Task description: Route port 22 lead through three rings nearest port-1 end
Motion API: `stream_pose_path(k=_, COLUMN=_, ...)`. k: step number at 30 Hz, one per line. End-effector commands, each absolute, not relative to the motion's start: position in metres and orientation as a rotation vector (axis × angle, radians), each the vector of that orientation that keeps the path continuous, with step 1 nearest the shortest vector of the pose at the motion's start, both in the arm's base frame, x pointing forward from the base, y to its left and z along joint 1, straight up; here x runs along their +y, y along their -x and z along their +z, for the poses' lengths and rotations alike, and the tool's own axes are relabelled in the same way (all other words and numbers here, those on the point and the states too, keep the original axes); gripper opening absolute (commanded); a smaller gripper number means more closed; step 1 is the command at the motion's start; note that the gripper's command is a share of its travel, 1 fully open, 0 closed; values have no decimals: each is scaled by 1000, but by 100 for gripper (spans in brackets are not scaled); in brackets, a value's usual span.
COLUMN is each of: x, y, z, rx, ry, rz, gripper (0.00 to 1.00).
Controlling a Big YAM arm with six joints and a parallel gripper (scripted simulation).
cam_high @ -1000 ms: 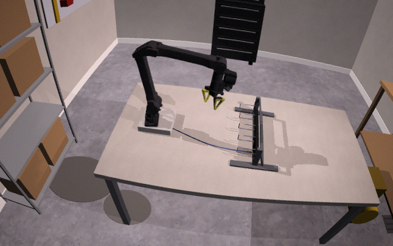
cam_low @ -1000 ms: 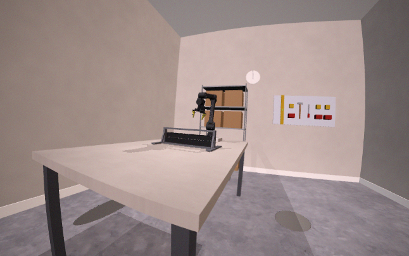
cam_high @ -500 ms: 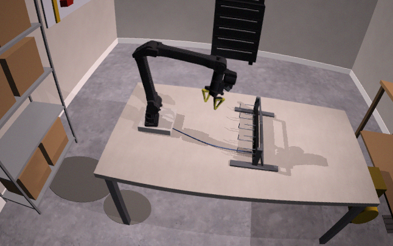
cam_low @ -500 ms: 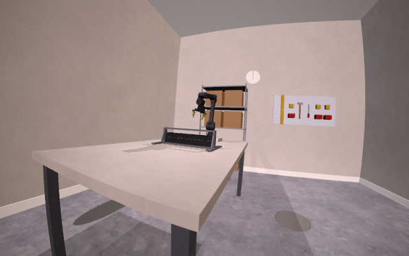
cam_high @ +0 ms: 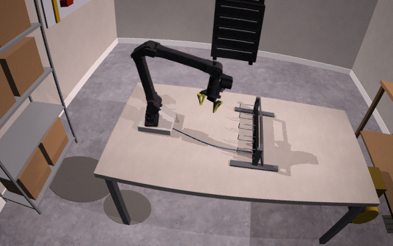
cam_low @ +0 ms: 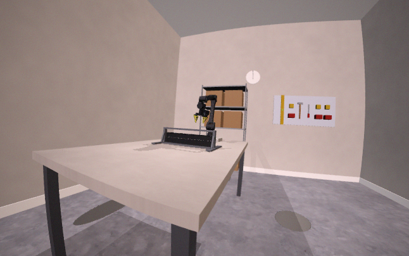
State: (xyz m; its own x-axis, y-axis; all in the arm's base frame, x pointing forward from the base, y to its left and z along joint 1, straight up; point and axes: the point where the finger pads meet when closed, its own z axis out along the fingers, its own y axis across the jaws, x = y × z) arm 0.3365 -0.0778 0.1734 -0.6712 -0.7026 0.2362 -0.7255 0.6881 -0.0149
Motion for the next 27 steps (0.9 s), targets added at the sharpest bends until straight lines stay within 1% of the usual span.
stream_pose_path(k=1, x=-72, y=-342, z=186, rx=-2645, ry=-1404, rz=173, gripper=100)
stream_pose_path(k=2, x=-70, y=-340, z=180, rx=-2600, ry=-1517, rz=149, gripper=100)
stream_pose_path(k=3, x=-72, y=-339, z=180, rx=-2603, ry=-1511, rz=149, gripper=100)
stream_pose_path(k=4, x=-65, y=-338, z=173, rx=-2543, ry=-1642, rz=128, gripper=100)
stream_pose_path(k=6, x=-66, y=-338, z=173, rx=-2544, ry=-1641, rz=127, gripper=100)
stream_pose_path(k=7, x=-59, y=-336, z=167, rx=-2478, ry=-1770, rz=108, gripper=100)
stream_pose_path(k=9, x=-61, y=-335, z=167, rx=-2482, ry=-1764, rz=108, gripper=100)
stream_pose_path(k=12, x=-51, y=-331, z=154, rx=-2345, ry=-1998, rz=77, gripper=100)
stream_pose_path(k=18, x=-48, y=-329, z=149, rx=-2282, ry=-2095, rz=65, gripper=100)
stream_pose_path(k=20, x=-39, y=-325, z=139, rx=-2145, ry=-2277, rz=50, gripper=100)
stream_pose_path(k=27, x=-34, y=-320, z=128, rx=-1986, ry=-2465, rz=41, gripper=100)
